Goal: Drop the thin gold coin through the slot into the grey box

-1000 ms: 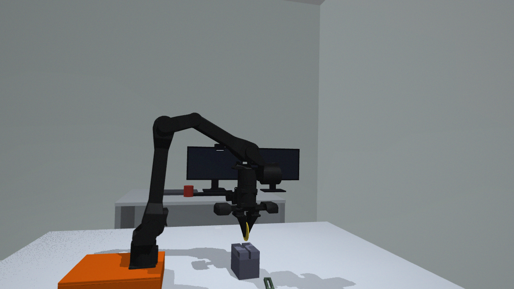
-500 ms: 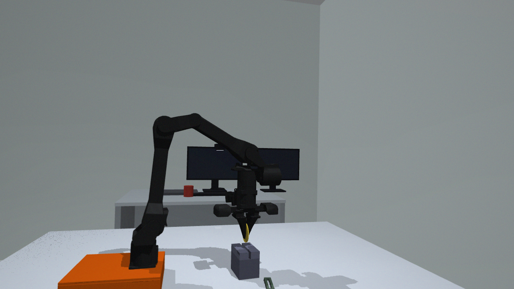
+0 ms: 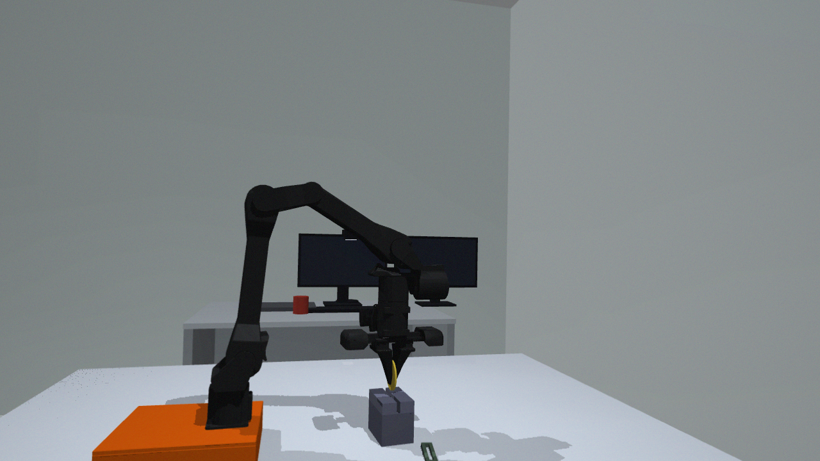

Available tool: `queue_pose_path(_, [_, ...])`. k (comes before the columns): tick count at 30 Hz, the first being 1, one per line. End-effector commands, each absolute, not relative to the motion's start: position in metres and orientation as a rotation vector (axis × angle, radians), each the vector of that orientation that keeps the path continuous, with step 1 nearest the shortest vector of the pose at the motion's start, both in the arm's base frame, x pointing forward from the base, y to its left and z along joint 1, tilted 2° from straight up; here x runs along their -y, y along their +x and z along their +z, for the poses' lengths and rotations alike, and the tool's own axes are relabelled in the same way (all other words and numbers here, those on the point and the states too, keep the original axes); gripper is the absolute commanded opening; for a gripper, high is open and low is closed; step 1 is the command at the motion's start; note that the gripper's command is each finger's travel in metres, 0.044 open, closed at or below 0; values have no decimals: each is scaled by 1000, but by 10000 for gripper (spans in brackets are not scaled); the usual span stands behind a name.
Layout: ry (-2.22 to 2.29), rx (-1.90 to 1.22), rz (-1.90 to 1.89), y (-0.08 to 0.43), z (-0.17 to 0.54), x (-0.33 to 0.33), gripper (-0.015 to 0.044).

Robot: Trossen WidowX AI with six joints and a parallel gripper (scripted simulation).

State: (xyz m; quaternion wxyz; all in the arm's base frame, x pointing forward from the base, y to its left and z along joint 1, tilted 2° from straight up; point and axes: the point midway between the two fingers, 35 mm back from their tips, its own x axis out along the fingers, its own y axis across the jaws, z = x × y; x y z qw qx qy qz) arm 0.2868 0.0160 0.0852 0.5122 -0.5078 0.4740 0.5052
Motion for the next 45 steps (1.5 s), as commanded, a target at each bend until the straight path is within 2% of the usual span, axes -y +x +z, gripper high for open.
queue_pose_path(1, [-1216, -1146, 1216, 286, 82, -16, 0])
queue_pose_path(13, [-1216, -1146, 1216, 286, 76, -16, 0])
queue_pose_path(19, [-1222, -1140, 1216, 287, 79, -16, 157])
queue_pose_path(28, [-1222, -1140, 1216, 287, 79, -16, 161])
queue_pose_path(39, [-1220, -1143, 1219, 285, 106, -15, 440])
queue_pose_path(42, [-1214, -1153, 1226, 279, 138, -14, 440])
queue_pose_path(45, [-1213, -1154, 1227, 279, 140, -14, 440])
